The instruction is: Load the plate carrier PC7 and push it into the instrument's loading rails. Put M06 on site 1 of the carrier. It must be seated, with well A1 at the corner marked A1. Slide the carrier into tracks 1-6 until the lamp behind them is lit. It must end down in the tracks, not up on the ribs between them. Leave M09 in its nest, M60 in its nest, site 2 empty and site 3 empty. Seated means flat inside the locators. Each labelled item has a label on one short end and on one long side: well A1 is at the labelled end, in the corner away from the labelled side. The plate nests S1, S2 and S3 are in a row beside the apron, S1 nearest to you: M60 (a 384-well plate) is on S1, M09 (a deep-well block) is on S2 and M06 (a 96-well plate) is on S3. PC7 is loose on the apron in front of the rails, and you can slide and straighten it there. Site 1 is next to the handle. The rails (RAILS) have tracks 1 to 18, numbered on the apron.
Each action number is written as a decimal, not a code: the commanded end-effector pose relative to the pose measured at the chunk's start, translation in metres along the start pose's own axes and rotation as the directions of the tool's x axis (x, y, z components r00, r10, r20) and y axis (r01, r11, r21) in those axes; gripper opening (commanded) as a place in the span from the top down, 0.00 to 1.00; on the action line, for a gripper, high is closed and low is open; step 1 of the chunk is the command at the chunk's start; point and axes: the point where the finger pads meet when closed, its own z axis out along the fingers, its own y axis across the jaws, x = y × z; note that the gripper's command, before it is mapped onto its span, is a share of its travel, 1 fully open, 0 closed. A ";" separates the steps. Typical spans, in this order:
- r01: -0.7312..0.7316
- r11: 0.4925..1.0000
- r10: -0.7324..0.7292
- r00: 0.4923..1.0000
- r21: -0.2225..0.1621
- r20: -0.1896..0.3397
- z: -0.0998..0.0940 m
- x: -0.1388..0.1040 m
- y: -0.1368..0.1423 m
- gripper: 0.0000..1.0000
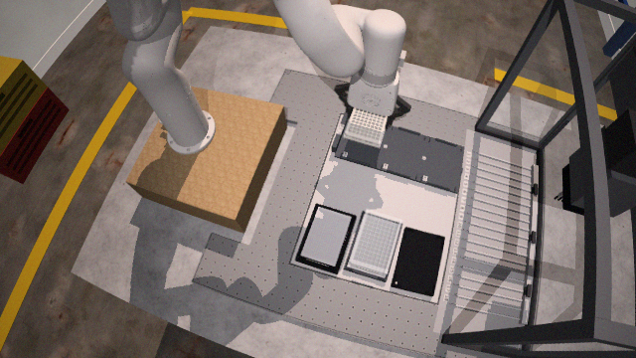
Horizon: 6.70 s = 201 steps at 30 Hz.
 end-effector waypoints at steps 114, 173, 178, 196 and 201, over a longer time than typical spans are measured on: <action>0.000 1.000 0.000 1.000 -0.003 -0.001 0.081 0.000 0.001 0.00; 0.000 1.000 0.000 1.000 -0.003 -0.001 0.023 0.000 0.001 0.00; 0.000 1.000 0.000 1.000 -0.003 -0.001 0.015 0.000 0.001 0.00; 0.000 1.000 0.000 1.000 -0.003 -0.001 -0.012 0.001 0.001 0.00; 0.000 1.000 0.000 1.000 -0.003 -0.001 -0.017 0.001 0.001 0.00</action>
